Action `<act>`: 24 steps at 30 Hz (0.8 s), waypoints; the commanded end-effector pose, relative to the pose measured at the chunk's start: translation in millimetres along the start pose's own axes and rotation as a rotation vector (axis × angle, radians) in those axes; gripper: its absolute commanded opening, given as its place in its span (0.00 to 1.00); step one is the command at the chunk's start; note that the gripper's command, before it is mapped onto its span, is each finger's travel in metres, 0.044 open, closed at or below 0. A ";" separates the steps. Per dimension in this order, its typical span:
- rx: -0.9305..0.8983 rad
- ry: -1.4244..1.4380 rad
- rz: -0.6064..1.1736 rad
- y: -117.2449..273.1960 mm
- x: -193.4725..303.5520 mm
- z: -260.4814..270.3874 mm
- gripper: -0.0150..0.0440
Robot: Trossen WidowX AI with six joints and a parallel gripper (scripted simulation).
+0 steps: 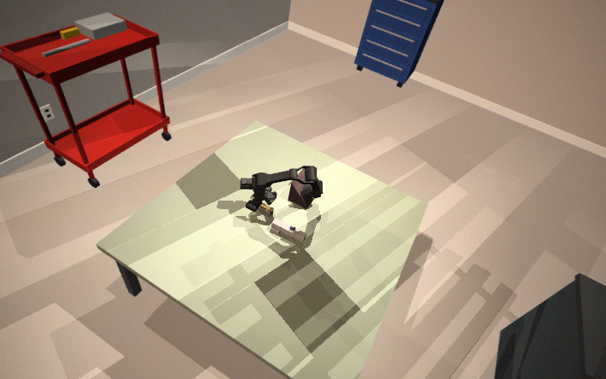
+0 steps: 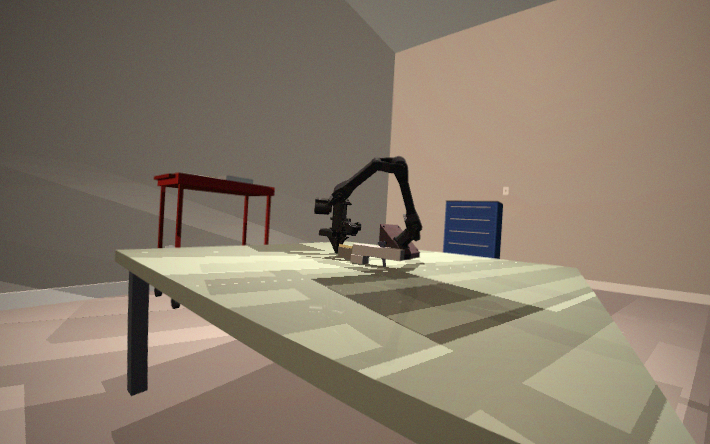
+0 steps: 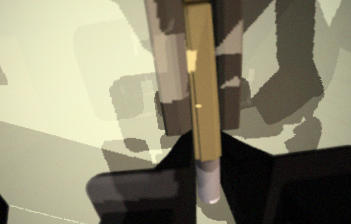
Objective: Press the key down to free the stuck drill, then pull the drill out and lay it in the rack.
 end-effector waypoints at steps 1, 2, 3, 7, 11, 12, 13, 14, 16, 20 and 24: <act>0.000 0.000 0.000 0.0 0.0 0.0 0.30; 0.000 0.000 0.000 0.0 0.0 0.0 0.34; 0.000 0.000 0.000 0.0 0.0 0.0 0.39; 0.000 0.000 0.000 0.0 0.0 0.0 0.57; 0.000 0.000 0.000 0.0 0.0 0.0 0.74; 0.000 0.000 0.000 0.0 0.0 0.0 0.79; 0.000 0.000 0.000 0.0 0.0 0.0 0.83; 0.000 0.000 0.000 0.0 0.0 0.0 0.88; 0.000 0.000 0.000 0.0 0.0 0.0 0.97; 0.000 -0.004 -0.003 13.7 0.4 0.1 1.00; 0.000 -0.006 -0.005 28.6 -0.7 1.4 1.00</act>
Point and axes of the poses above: the point midway between the two fingers, 35 mm back from their tips, its own y axis back along the fingers, its own z axis across the jaws, x = y × z, the point moved 10 cm from there along y, back along the fingers, and after that the axes turned 4 degrees about y, right-handed, at the moved point
